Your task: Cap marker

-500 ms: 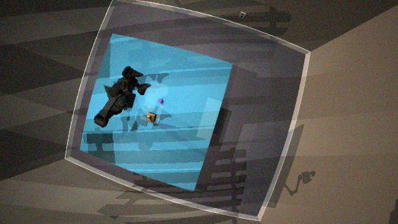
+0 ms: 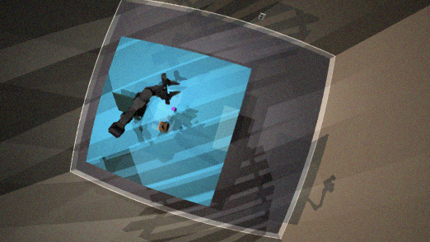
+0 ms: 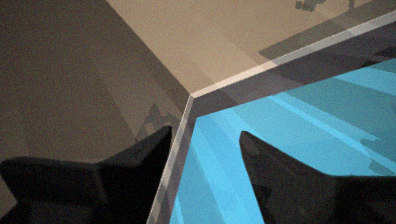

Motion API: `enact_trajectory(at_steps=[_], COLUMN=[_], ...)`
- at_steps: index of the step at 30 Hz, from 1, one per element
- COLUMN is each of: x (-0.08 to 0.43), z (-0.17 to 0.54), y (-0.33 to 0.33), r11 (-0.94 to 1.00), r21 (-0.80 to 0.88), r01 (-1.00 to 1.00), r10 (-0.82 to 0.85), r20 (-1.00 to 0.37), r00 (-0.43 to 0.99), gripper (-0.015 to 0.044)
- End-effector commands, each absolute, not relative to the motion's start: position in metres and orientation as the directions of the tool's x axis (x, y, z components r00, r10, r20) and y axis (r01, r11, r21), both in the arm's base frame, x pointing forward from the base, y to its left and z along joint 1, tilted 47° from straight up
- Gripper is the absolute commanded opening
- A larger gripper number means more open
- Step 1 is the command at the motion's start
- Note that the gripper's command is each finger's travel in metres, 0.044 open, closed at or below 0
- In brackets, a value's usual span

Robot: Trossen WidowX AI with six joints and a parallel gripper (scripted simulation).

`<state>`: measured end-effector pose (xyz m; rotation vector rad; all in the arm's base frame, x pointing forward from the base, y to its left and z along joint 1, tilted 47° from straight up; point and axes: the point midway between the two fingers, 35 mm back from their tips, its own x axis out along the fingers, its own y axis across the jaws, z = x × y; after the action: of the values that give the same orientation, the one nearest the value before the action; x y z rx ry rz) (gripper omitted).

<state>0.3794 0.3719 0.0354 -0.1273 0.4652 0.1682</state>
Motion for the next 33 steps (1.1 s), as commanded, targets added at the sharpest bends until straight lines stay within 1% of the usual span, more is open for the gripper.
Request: enact_trajectory(at_steps=[1, 6, 10, 14, 17, 19, 27, 33], x=[0.388, 0.380, 0.362, 0.338, 0.319, 0.310, 0.312, 0.313], z=[-0.016, -0.046, -0.060, -0.063, -0.057, -0.053, -0.052, -0.077], y=[0.312, 0.254, 0.207, 0.159, 0.125, 0.110, 0.108, 0.083], r11=[0.956, 0.905, 0.849, 0.778, 0.716, 0.686, 0.681, 0.680], r21=[-0.266, -0.414, -0.520, -0.617, -0.681, -0.706, -0.710, -0.712], r01=[-0.121, -0.092, -0.093, -0.117, -0.152, -0.173, -0.177, -0.177], r10=[-0.084, -0.280, -0.430, -0.573, -0.670, -0.710, -0.717, -0.718], r20=[-0.645, -0.745, -0.783, -0.774, -0.732, -0.702, -0.696, -0.695], r00=[0.760, 0.605, 0.450, 0.269, 0.120, 0.049, 0.037, 0.037], gripper=[0.0253, 0.0253, 0.0253, 0.0253, 0.0253, 0.0253, 0.0253, 0.0253])
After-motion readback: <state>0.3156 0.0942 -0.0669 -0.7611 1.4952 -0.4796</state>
